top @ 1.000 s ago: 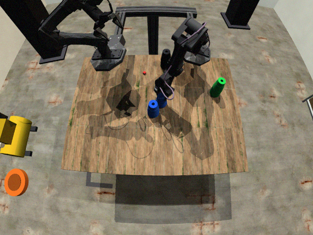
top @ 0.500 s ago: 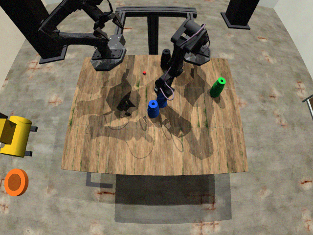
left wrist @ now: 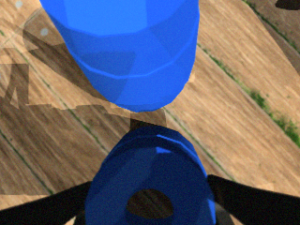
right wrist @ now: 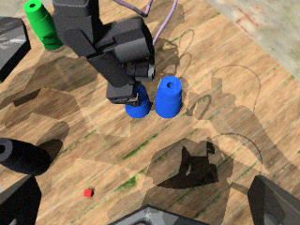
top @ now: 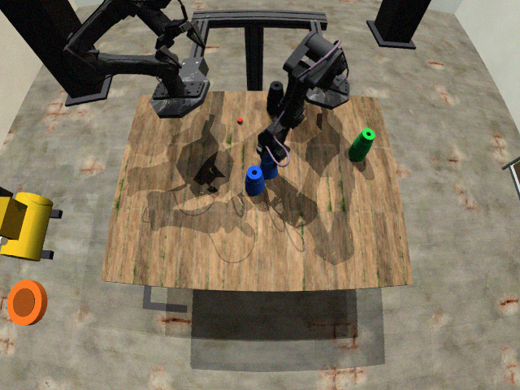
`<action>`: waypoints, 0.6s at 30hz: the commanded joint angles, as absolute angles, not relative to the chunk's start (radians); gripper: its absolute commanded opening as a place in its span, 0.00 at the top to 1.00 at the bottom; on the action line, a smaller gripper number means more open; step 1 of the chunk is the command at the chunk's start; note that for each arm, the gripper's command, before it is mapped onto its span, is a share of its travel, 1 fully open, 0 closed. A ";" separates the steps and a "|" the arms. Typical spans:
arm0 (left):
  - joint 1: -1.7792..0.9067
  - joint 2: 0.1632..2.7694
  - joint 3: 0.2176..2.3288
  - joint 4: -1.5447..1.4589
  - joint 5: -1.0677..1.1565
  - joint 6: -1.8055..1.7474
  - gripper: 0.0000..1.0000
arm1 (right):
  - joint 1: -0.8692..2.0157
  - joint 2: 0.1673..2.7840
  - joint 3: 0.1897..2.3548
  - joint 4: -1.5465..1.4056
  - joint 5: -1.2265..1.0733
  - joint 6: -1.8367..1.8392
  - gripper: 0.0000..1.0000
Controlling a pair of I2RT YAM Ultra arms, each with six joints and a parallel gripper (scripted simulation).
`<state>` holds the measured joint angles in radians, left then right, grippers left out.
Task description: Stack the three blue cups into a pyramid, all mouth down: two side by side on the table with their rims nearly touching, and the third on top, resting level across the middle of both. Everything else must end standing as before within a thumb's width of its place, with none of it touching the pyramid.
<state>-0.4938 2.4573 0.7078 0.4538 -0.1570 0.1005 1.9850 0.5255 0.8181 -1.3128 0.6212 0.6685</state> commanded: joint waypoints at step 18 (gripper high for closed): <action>-0.523 2.266 0.604 0.374 -0.167 0.071 0.00 | 1.992 0.526 0.836 -1.330 0.643 0.671 0.00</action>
<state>-0.4988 2.3444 0.6338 0.4221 -0.1608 0.0860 1.9850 0.5255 0.8181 -1.3128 0.6212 0.6685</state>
